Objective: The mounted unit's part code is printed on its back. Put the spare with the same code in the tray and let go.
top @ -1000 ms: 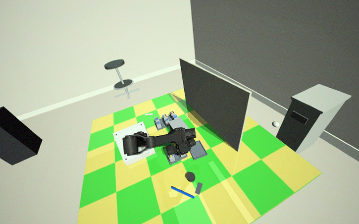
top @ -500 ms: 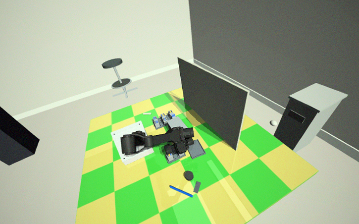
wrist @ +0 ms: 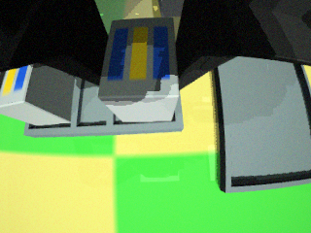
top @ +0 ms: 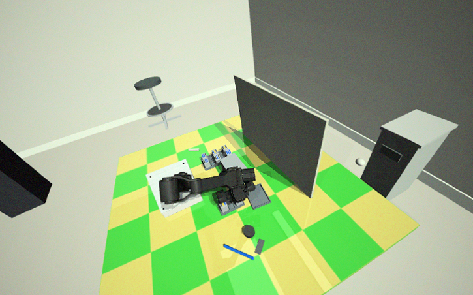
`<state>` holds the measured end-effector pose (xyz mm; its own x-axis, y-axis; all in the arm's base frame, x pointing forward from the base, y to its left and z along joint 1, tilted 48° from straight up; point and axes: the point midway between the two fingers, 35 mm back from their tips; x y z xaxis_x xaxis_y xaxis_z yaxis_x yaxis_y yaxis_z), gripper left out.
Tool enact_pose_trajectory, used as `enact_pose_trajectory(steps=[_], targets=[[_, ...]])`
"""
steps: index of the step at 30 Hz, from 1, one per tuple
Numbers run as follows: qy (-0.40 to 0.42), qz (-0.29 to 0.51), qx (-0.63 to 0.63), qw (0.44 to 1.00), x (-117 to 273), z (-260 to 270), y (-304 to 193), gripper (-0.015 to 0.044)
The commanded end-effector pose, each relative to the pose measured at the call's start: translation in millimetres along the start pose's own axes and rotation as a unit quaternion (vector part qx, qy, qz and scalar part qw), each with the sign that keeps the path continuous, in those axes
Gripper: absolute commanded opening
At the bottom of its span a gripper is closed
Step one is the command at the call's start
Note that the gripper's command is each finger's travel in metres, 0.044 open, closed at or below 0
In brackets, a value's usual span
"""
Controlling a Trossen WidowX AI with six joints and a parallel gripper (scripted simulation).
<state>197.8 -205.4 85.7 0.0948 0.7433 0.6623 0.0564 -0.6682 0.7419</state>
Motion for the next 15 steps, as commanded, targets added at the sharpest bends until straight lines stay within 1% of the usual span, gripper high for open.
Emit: enact_pose_trajectory(steps=[1,5,15], targets=[[0.002,0.000,-0.001,1.000,0.0,0.8,0.1,0.0000],[0.002,0.002,-0.002,1.000,7.6,2.3,-0.5,0.0000],[0.003,0.007,0.000,1.000,60.4,3.8,-2.1,0.0000]])
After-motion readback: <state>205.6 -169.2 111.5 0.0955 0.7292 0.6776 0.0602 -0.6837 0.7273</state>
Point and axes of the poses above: the point midway between the two fingers, 35 mm back from their tips, its own x axis back along the fingers, its own z axis across the jaws, y = z × x, and after that the axes turned 13 degrees about x, right-handed
